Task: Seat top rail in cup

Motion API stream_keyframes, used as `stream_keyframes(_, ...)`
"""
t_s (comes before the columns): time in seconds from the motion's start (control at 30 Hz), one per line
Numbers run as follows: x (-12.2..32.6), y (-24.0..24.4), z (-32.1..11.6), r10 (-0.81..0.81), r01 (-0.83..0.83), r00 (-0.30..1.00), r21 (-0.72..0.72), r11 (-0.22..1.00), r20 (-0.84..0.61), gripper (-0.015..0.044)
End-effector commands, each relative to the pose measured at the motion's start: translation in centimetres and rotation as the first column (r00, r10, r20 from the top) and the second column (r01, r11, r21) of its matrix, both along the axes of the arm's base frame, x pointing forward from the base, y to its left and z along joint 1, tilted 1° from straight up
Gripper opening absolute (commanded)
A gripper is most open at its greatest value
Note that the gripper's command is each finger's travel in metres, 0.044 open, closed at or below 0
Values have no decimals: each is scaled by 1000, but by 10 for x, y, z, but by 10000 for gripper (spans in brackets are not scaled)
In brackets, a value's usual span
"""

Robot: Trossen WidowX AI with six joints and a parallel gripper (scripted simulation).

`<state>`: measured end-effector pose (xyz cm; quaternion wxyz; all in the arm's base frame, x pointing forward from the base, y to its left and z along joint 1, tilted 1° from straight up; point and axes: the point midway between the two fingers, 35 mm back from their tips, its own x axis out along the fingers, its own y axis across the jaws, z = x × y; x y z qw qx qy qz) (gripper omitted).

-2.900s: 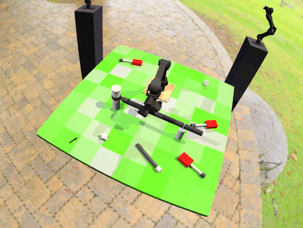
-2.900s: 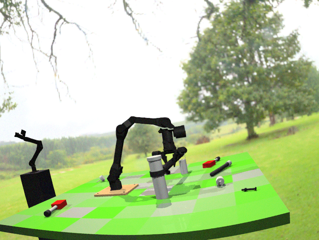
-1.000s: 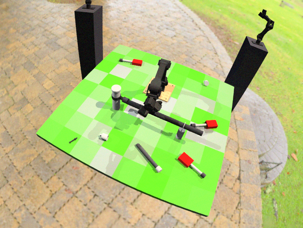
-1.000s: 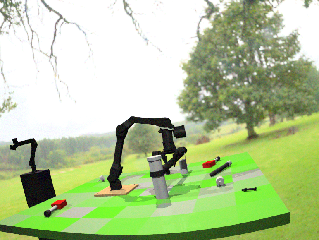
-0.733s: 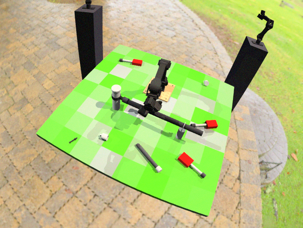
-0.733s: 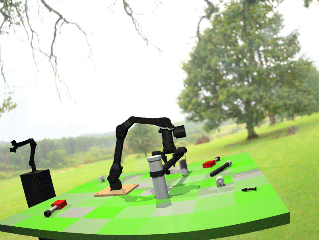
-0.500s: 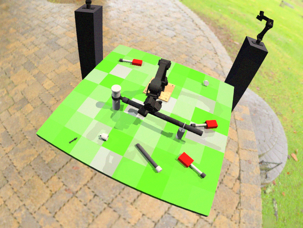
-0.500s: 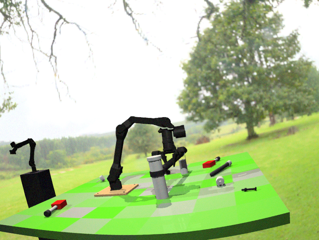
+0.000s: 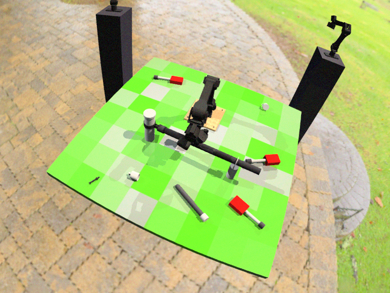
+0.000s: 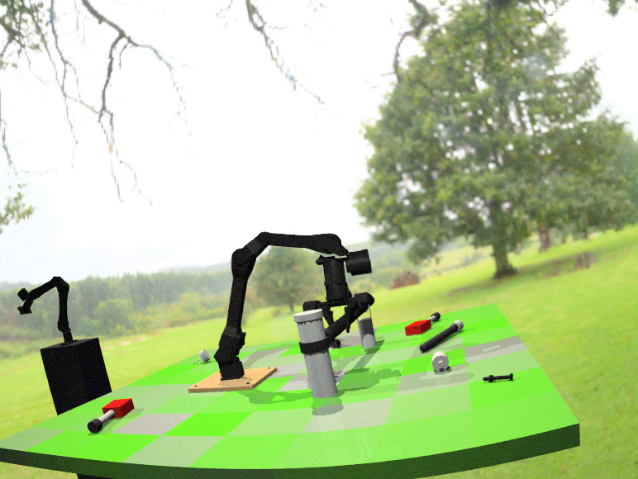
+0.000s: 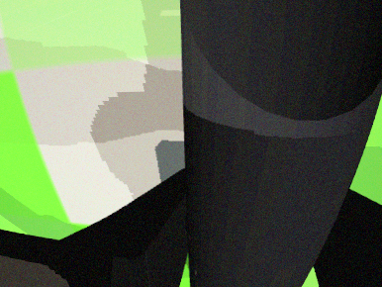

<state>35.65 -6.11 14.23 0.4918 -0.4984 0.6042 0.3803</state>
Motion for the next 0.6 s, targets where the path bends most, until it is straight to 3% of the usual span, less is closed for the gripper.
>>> stream_keyframes(0.0, -2, -5, 4, -1, 1, 1000, -14, 1000, 0, 0)
stream_keyframes(0.57, 0, -2, 0, 0, 0, 1000, 0, 1000, 0, 0)
